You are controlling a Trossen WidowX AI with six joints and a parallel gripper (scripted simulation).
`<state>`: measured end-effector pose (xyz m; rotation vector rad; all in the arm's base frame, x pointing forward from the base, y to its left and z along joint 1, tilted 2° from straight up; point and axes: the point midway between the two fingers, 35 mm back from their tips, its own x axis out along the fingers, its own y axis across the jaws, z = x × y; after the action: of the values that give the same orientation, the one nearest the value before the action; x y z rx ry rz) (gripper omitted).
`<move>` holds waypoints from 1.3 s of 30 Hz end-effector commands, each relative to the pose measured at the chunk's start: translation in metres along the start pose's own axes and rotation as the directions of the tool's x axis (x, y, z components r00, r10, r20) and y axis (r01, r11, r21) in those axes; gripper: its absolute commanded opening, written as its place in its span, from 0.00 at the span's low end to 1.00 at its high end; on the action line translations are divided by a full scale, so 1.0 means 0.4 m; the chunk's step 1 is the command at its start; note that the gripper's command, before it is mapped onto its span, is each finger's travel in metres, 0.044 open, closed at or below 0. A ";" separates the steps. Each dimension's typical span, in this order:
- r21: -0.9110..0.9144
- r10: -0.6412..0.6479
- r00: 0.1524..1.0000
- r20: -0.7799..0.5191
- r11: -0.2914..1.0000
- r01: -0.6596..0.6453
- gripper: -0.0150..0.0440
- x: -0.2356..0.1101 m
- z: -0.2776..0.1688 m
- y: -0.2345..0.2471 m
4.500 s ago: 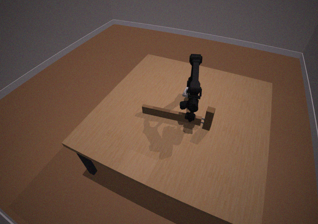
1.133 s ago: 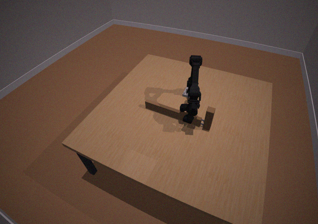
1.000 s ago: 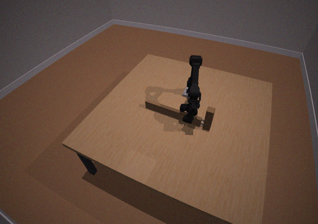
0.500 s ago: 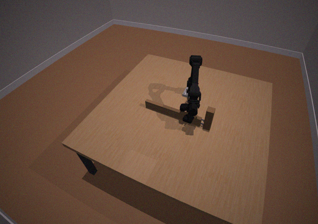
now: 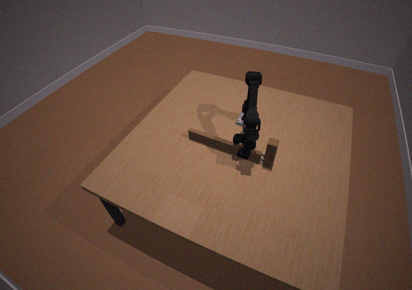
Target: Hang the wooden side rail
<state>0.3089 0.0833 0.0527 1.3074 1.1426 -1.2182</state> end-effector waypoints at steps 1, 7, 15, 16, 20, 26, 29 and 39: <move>0.016 0.009 1.000 -0.001 1.000 -0.009 0.25 -0.011 -0.001 0.005; 0.016 0.009 1.000 -0.001 1.000 -0.009 0.25 -0.013 -0.001 0.005; 0.016 0.009 1.000 -0.001 1.000 -0.009 0.25 -0.017 -0.001 0.005; 0.016 0.009 1.000 -0.001 1.000 -0.009 0.25 -0.017 -0.001 0.005; 0.016 0.009 1.000 -0.001 1.000 -0.009 0.25 -0.019 -0.001 0.005; 0.016 0.009 1.000 -0.001 1.000 -0.009 0.25 -0.021 -0.001 0.005; 0.016 0.009 1.000 -0.001 1.000 -0.009 0.25 -0.022 -0.001 0.005; 0.016 0.009 1.000 -0.001 1.000 -0.009 0.25 -0.027 -0.001 0.005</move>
<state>0.3081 0.0830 0.0587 1.3080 1.1424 -1.2227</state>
